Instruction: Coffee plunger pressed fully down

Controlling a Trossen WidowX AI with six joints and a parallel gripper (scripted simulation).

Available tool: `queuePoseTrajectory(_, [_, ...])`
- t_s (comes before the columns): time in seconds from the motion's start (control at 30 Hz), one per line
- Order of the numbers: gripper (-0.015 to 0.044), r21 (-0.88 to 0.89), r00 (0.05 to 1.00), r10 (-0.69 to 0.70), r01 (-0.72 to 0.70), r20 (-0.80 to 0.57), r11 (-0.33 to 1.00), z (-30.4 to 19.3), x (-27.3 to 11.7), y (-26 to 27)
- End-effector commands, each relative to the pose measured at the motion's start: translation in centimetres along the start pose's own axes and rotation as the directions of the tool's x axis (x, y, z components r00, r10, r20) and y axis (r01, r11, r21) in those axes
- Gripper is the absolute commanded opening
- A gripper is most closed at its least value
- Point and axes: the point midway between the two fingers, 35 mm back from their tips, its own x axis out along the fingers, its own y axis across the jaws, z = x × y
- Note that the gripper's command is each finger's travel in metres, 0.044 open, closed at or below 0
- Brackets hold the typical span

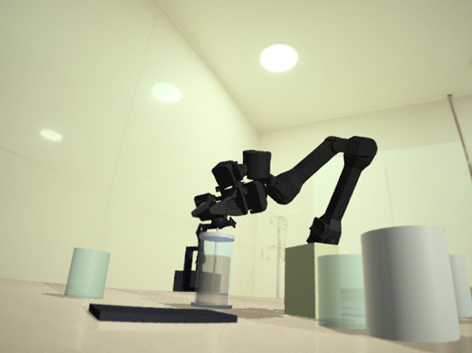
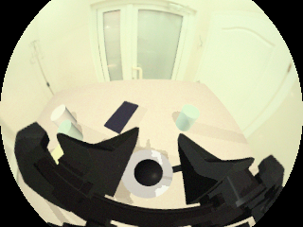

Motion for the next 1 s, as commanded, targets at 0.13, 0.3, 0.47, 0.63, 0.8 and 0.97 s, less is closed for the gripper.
queuePoseTrajectory(0.13, [0.0434, -0.001, 1.0, -0.004, 0.004, 0.001, 1.0, 0.0, 0.0, -0.1])
queuePoseTrajectory(0.3, [0.044, -0.001, 1.0, -0.006, 0.006, -0.002, 1.0, 0.4, -0.4, -0.1])
queuePoseTrajectory(0.47, [0.044, 0.003, 1.0, -0.011, 0.011, -0.016, 1.0, 3.3, -3.9, 0.0])
queuePoseTrajectory(0.63, [0.044, 0.009, 1.0, -0.008, 0.008, -0.021, 1.0, 4.8, -6.9, 0.4])
queuePoseTrajectory(0.8, [0.044, 0.009, 1.0, -0.008, 0.008, -0.021, 1.0, 4.7, -6.9, 0.4])
queuePoseTrajectory(0.97, [0.044, 0.009, 1.0, -0.008, 0.008, -0.021, 1.0, 4.7, -6.9, 0.4])
